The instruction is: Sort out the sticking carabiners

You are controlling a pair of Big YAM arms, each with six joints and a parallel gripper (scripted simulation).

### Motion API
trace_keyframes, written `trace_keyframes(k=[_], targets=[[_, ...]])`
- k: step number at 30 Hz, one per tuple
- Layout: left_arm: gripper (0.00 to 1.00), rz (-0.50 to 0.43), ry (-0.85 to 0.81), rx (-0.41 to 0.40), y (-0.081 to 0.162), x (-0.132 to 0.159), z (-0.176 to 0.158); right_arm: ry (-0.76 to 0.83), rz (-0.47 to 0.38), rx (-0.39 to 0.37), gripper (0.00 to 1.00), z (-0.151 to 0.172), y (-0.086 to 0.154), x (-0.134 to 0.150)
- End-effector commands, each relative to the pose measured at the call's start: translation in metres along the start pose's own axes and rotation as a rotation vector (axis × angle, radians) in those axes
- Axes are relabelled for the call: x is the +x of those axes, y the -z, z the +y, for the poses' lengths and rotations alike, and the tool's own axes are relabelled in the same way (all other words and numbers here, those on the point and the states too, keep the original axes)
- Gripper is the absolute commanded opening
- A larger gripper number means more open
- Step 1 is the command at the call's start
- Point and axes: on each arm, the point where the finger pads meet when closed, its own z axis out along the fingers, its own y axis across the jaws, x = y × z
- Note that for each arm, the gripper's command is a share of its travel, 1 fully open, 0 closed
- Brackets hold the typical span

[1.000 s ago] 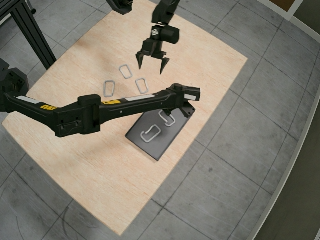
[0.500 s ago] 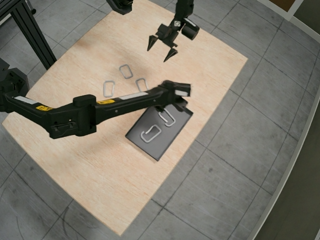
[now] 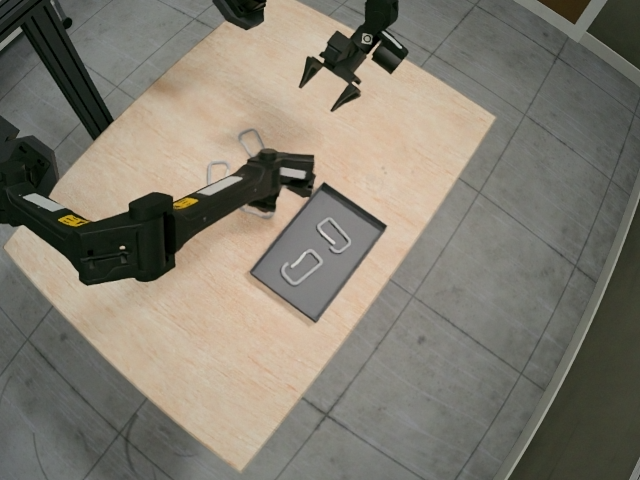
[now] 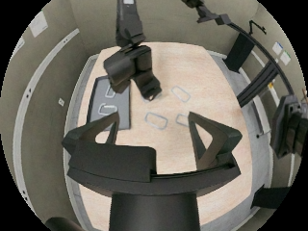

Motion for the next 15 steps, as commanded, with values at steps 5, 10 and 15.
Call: trace_keyframes(k=[5, 10, 15], targets=[[1.0, 0.002, -0.019, -0.016, 0.006, 0.0, 0.011, 0.052, -0.039, 0.006, 0.79, -0.017, -0.021, 0.02], [1.0, 0.002, -0.019, -0.016, 0.006, 0.0, 0.011, 0.036, -0.044, 0.007, 0.79, -0.018, -0.022, 0.023], [1.0, 0.0, -0.021, -0.011, 0.003, -0.001, 0.007, 0.061, -0.053, 0.002, 0.79, -0.004, -0.022, 0.022]])
